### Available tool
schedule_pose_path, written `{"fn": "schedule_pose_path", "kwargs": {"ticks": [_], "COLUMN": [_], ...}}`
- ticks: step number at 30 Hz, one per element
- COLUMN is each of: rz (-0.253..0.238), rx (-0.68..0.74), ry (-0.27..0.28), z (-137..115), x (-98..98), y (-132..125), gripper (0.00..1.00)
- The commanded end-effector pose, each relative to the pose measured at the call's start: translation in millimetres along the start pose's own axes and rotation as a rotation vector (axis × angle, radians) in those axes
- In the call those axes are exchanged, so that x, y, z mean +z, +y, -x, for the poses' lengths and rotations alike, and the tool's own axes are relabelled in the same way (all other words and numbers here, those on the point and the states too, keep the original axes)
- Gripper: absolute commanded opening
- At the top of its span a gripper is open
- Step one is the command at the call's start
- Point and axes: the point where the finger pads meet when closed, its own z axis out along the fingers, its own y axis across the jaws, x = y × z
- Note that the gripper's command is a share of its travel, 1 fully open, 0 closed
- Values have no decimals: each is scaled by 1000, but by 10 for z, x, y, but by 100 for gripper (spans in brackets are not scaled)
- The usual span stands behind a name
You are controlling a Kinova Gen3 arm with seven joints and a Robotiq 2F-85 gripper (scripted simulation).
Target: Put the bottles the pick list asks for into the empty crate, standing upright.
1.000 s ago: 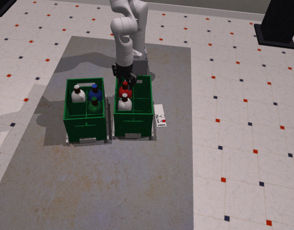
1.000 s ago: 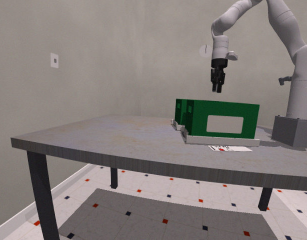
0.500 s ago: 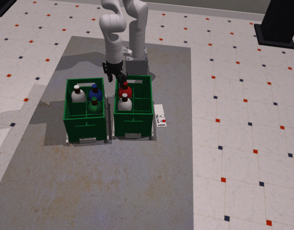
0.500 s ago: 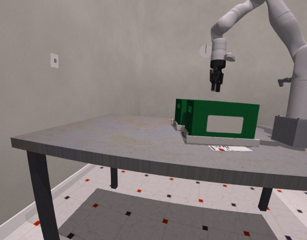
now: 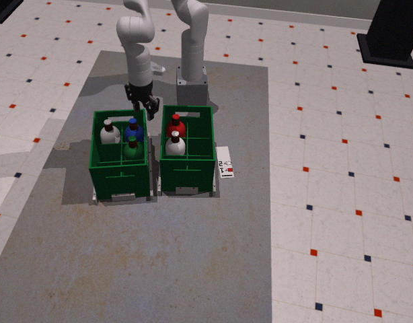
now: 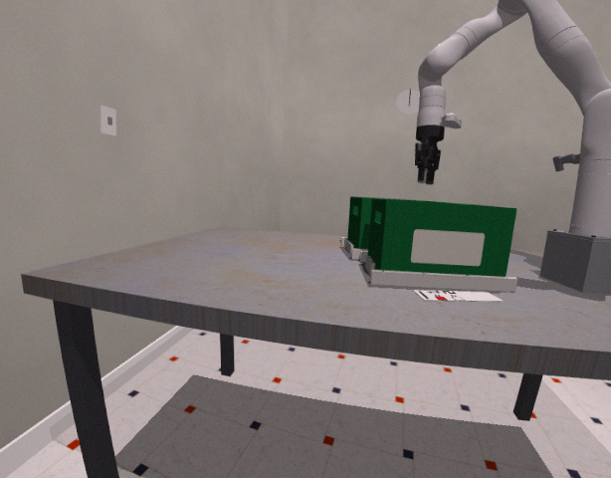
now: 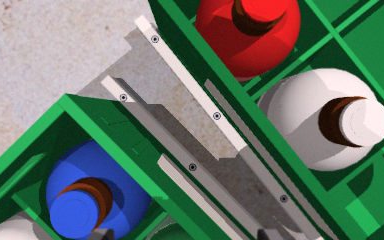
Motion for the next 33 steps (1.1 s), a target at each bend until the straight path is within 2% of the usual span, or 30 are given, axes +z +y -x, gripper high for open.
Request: {"fn": "schedule_pose_path", "kwargs": {"ticks": [1, 6, 8, 23, 25, 30, 33], "rz": [1, 1, 1, 1, 1, 1, 1], "rx": [-1, -1, -1, -1, -1, 0, 0], "ry": [-1, -1, -1, -1, -1, -1, -1], "z": [72, 188, 188, 533, 533, 648, 656], "x": [-5, -5, -5, -6, -6, -6, -6], "y": [-125, -347, -347, -1014, -1014, -1236, -1251], "gripper": [67, 67, 67, 67, 67, 67, 67]}}
